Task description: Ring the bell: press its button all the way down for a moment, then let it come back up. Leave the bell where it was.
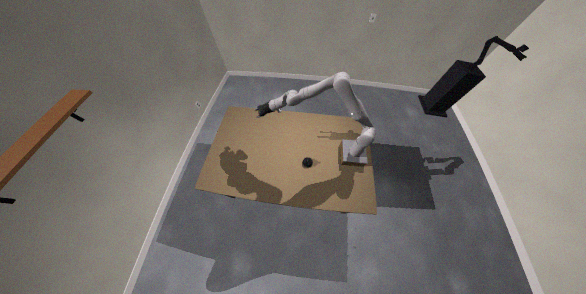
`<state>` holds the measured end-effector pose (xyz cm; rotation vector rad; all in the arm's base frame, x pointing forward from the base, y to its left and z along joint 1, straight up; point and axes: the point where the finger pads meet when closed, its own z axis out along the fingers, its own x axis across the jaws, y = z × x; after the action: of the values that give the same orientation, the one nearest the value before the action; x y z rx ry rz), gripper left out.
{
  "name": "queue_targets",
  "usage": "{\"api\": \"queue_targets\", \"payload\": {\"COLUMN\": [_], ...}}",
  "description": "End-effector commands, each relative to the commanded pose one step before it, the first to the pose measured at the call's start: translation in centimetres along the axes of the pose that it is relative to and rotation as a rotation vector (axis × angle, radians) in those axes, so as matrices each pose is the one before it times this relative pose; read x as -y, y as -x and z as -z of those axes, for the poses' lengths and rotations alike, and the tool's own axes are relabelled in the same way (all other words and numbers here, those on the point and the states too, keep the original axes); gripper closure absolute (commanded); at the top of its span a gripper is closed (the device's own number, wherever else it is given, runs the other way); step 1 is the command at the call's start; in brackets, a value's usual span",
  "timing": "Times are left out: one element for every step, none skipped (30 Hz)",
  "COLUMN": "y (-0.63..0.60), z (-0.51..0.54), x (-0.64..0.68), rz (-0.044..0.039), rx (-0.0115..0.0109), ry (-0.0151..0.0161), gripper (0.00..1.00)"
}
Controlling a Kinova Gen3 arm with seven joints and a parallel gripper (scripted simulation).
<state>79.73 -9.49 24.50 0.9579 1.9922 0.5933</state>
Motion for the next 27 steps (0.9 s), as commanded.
{"api": "queue_targets", "payload": {"y": [0.122,0.000,0.000,0.000,0.000,0.000,0.000,0.000,0.000,0.000,0.000,0.000,0.000,0.000,0.000,0.000,0.000,-0.012,-0.078,-0.199,-0.365,-0.564,-0.786,-1.019,-1.254,-1.480,-1.127], "z": [0.080,0.000,0.000,0.000,0.000,0.000,0.000,0.000,0.000,0.000,0.000,0.000,0.000,0.000,0.000,0.000,0.000,0.000,-0.002,-0.004,-0.006,-0.008,-0.008,-0.006,-0.001,0.008,0.007], "x": [-0.170,0.000,0.000,0.000,0.000,0.000,0.000,0.000,0.000,0.000,0.000,0.000,0.000,0.000,0.000,0.000,0.000,0.002,0.015,0.038,0.070,0.112,0.164,0.227,0.303,0.391,0.326], "rz": [0.00062,0.00000,0.00000,0.00000,0.00000,0.00000,0.00000,0.00000,0.00000,0.00000,0.00000,0.00000,0.00000,0.00000,0.00000,0.00000,0.00000,-0.00008,-0.00051,-0.00131,-0.00241,-0.00373,-0.00521,-0.00679,-0.00840,-0.01001,-0.00771], "rx": [0.00222,0.00000,0.00000,0.00000,0.00000,0.00000,0.00000,0.00000,0.00000,0.00000,0.00000,0.00000,0.00000,0.00000,0.00000,0.00000,0.00000,-0.00017,-0.00112,-0.00287,-0.00526,-0.00809,-0.01121,-0.01441,-0.01755,-0.02044,-0.01538], "ry": [0.00244,0.00000,0.00000,0.00000,0.00000,0.00000,0.00000,0.00000,0.00000,0.00000,0.00000,0.00000,0.00000,0.00000,0.00000,0.00000,0.00000,-0.00013,-0.00090,-0.00232,-0.00429,-0.00671,-0.00951,-0.01262,-0.01598,-0.01954,-0.01540], "gripper": [0.00,0.00,0.00,0.00,0.00,0.00,0.00,0.00,0.00,0.00,0.00,0.00,0.00,0.00,0.00,0.00,0.00,0.00,0.00,0.00,0.00,0.00,0.00,0.00,0.00,0.00,0.00]}}
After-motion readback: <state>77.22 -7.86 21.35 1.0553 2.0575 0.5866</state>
